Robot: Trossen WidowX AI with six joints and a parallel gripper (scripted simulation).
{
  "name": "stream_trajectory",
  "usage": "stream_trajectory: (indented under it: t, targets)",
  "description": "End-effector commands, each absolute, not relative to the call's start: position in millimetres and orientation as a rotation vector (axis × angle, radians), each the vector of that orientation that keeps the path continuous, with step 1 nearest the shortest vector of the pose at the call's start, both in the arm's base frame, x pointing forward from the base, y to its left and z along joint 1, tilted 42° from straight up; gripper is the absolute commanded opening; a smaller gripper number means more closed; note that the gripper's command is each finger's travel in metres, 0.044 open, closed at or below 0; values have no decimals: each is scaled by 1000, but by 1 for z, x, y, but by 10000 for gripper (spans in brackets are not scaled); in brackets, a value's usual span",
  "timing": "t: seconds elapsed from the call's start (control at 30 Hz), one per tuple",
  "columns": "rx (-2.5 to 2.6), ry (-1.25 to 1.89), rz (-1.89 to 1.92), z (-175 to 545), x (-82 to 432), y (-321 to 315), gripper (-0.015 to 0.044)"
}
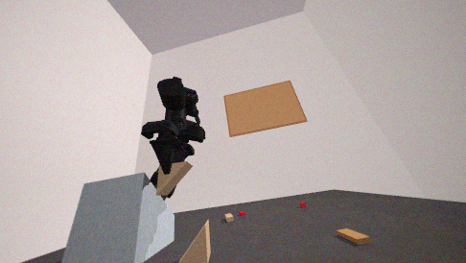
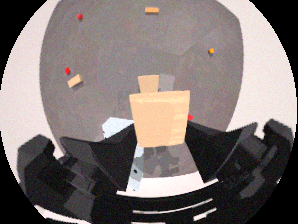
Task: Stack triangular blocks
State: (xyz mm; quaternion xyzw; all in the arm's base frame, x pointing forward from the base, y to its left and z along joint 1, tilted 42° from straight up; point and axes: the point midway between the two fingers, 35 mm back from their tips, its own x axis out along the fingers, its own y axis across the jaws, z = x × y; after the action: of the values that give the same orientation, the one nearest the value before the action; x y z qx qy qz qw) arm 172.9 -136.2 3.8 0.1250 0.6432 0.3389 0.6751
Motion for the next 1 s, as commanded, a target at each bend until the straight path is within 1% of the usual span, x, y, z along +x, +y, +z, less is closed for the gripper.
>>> stream_trajectory:
  t: [0.0,0.17,0.67,0.97]
  targets:
    - [292,1441,800,-3,158,-139,0]
    - [293,1434,812,-7,153,-140,0]
    - [293,1430,814,-51,175,-89,0]
    - [294,1428,815,-65,181,-68,0]
